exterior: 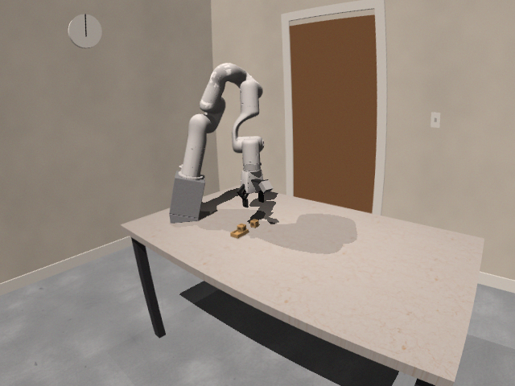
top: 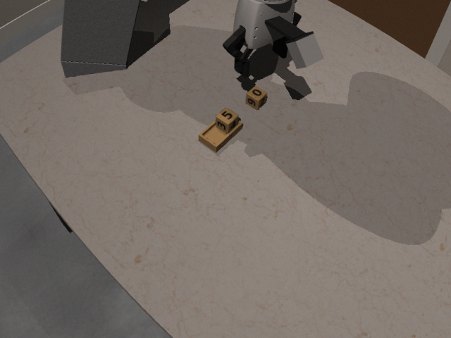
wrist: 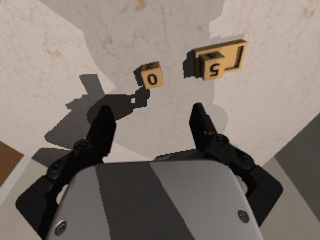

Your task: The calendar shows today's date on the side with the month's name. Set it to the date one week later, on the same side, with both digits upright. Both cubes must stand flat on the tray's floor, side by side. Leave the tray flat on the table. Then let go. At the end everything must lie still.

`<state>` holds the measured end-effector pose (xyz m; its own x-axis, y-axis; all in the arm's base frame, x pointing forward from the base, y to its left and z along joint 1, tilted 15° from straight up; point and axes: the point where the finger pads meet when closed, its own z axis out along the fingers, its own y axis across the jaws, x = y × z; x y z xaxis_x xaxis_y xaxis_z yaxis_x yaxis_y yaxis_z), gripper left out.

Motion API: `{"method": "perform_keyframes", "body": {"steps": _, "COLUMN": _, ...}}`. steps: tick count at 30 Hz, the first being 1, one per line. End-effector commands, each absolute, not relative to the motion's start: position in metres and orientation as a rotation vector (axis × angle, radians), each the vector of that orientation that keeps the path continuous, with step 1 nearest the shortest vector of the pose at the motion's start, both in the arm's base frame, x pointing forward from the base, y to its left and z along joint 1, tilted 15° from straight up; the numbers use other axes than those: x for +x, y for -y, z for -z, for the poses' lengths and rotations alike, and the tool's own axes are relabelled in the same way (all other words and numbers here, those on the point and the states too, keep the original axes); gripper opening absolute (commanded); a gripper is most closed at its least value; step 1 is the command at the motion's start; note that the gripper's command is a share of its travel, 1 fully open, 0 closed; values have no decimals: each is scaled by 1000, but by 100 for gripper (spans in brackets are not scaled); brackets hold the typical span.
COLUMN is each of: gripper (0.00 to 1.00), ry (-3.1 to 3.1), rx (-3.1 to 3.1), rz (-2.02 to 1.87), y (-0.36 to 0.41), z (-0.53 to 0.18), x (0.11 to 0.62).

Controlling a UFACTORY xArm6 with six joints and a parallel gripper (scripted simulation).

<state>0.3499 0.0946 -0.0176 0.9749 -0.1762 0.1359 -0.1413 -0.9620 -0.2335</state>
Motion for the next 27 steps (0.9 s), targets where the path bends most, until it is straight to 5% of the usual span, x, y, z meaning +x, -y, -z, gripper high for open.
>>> {"method": "perform_keyframes", "body": {"steps": 1, "gripper": 100, "ry": -444, "rx": -2873, "rz": 199, "y": -95, "z": 18, "x": 351}}
{"method": "perform_keyframes", "body": {"steps": 27, "gripper": 100, "ry": -1588, "rx": -2399, "rz": 41, "y": -96, "z": 25, "x": 351}}
